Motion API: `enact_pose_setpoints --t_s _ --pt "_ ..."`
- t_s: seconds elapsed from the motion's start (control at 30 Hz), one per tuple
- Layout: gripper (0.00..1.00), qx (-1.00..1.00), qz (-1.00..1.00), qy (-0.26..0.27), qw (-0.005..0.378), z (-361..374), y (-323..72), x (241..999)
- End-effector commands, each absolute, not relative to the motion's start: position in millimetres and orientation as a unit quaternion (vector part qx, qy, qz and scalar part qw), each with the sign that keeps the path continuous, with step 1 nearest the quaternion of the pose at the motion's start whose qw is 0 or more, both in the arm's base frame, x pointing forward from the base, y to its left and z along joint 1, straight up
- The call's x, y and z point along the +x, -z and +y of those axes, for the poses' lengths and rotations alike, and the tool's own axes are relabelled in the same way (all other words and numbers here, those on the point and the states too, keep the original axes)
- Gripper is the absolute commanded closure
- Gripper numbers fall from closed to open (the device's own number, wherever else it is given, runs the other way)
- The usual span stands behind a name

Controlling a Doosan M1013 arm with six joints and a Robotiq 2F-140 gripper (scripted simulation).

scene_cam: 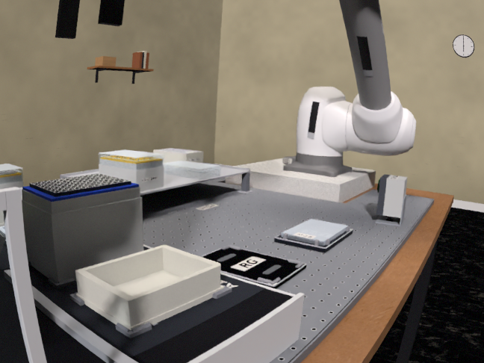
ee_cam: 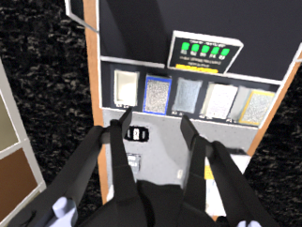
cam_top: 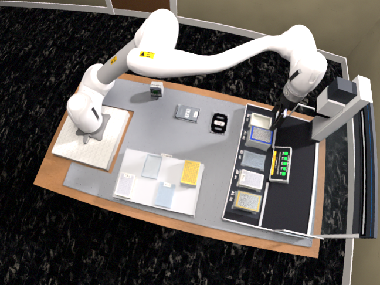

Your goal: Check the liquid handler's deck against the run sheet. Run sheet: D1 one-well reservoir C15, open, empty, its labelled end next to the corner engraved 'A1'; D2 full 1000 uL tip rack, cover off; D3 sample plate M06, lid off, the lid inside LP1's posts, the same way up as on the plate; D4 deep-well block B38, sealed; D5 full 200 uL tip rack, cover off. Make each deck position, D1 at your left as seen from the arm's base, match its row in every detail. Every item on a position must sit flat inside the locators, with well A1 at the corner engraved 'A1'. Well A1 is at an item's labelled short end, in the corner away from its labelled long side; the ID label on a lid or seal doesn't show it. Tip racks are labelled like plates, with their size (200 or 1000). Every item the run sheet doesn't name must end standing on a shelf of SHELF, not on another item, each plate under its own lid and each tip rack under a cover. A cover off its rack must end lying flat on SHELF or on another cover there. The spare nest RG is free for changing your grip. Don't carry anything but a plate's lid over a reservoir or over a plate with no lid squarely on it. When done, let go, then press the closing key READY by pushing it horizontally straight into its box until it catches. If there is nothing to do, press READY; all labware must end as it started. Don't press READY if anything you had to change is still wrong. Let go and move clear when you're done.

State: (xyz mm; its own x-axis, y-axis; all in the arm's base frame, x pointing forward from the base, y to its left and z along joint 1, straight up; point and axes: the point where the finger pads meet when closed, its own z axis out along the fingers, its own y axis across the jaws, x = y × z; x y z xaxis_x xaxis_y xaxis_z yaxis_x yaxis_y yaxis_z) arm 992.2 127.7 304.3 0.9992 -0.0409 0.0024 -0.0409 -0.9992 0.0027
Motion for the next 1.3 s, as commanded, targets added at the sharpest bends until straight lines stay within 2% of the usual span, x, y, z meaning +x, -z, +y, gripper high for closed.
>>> enact_pose_setpoints --t_s 0.0,1.27 --pt "0.34 1.000 -0.020 -0.002 0.001 127.8 -307.6 992.2" --pt "0.33 1.000 -0.020 -0.002 0.001 129.9 -269.7 826.6"
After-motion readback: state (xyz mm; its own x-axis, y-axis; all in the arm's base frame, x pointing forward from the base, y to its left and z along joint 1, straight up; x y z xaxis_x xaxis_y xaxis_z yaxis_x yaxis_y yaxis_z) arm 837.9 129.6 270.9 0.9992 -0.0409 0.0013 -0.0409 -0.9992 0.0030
